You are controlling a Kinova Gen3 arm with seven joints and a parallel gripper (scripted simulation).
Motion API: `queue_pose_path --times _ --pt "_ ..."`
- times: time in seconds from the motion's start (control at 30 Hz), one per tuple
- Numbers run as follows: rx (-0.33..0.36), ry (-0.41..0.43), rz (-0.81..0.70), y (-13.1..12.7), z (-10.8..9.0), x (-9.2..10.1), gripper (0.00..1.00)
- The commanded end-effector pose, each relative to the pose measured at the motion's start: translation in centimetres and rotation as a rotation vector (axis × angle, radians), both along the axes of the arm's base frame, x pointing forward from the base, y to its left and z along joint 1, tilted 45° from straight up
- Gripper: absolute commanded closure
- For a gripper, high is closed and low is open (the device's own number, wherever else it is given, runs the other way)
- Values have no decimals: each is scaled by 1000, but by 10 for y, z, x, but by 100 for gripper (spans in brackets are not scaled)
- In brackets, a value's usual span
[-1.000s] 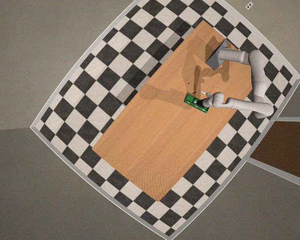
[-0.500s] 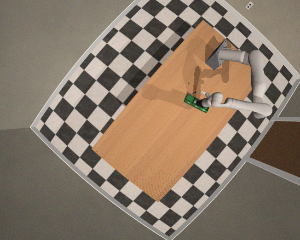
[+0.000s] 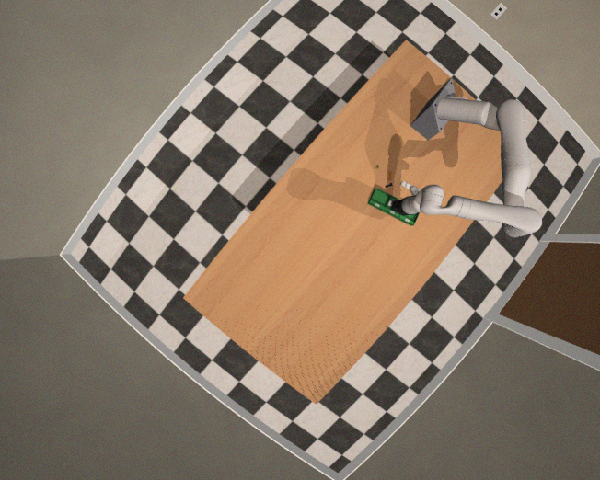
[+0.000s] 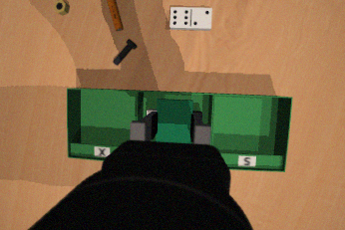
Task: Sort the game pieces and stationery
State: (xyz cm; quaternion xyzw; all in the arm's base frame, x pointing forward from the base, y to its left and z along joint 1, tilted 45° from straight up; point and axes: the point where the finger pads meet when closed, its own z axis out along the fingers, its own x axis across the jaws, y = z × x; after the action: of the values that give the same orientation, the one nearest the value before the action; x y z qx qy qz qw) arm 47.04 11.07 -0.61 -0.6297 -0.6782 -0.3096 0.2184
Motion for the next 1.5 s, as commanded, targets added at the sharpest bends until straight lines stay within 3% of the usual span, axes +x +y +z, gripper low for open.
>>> queue_pose_path --times 0.0,0.17,0.2,0.77,0.93,1.27,1.3,1.47 --pt "-1 -1 -2 -1 0 1 30" --pt "-1 -1 -2 -1 0 1 30" --pt "-1 -1 -2 -1 0 1 13" --pt "-1 -1 -2 -1 0 1 13" --pt "-1 -1 -2 -18 18 -2 13" --pt "-1 -1 -2 -18 18 -2 13" --pt "4 34 -38 -18 18 -10 21" --pt "28 208 -216 -19 18 -52 21"
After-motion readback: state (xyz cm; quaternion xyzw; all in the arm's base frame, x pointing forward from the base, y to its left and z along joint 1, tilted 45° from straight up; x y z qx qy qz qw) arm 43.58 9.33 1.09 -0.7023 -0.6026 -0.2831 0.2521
